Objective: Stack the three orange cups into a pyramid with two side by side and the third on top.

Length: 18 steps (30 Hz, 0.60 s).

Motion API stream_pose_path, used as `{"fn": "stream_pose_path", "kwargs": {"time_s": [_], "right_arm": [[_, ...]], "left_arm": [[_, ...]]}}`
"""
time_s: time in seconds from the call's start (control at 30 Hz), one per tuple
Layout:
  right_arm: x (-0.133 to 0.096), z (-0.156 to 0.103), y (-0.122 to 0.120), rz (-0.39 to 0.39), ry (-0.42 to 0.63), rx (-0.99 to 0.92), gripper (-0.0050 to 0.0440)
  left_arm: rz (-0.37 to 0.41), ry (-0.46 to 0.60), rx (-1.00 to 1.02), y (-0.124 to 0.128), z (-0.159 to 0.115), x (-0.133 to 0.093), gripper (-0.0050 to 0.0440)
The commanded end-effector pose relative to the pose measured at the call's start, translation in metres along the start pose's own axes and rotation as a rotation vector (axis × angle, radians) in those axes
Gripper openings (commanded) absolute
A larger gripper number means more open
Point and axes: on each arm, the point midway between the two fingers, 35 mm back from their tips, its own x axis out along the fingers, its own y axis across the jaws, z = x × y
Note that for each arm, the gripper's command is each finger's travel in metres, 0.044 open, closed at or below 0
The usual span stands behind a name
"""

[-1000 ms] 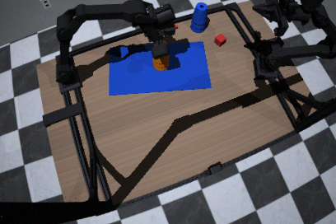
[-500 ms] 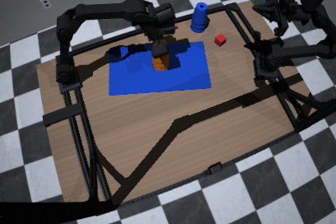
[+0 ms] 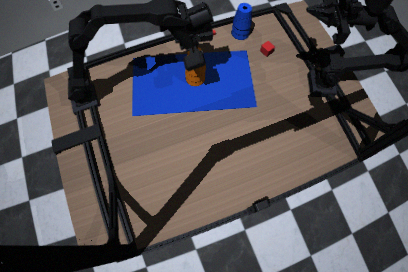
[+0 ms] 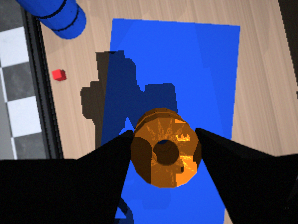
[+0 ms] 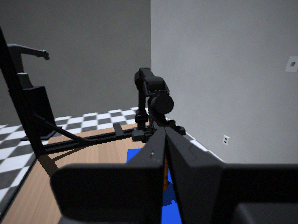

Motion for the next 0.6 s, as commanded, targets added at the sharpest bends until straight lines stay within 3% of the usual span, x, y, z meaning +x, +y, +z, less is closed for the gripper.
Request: {"fn": "stream_pose_path", "kwargs": {"time_s": [0.0,0.57], "right_arm": [[0.000,0.000,0.000,-0.002,-0.001,0.003,0.0000],[0.000,0.000,0.000,-0.002,-0.001,0.003,0.0000]], "left_arm": [[-0.004,0.001,-0.002,-0.001,0.000,-0.001,0.0000],[-0.004,0.001,-0.002,-0.001,0.011,-0.042,0.0000]]}}
